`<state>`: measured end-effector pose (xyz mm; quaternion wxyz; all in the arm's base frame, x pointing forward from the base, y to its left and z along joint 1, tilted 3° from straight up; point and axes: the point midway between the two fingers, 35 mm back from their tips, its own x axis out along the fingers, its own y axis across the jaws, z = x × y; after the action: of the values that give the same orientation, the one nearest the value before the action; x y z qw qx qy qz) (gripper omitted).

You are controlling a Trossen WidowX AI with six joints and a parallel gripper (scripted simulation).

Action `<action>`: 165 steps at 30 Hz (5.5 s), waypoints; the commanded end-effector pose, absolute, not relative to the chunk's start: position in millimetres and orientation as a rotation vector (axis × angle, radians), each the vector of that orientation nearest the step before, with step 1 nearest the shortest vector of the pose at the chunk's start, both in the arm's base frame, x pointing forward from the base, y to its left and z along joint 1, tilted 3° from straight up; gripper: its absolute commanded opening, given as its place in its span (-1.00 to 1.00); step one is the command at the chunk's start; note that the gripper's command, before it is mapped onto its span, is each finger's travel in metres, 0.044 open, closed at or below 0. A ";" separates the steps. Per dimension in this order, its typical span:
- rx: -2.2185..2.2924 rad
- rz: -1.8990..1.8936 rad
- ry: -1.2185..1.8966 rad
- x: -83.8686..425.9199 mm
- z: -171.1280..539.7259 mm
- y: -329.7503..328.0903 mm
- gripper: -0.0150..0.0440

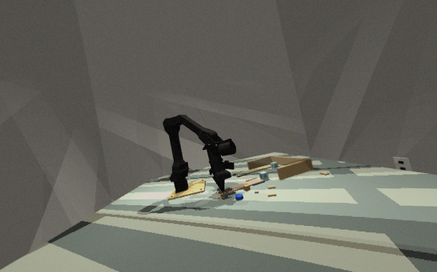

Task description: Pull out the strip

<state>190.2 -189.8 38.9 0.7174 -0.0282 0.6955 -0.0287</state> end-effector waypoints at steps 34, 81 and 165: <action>-0.076 -0.023 1.555 272.9 85.1 -178.4 1.00; -0.075 -0.023 1.542 408.0 103.5 -178.3 0.56; -0.073 -0.021 1.549 331.7 95.3 -143.7 -0.49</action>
<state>342.4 -147.9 95.1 0.7147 -0.0334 0.6986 -0.0061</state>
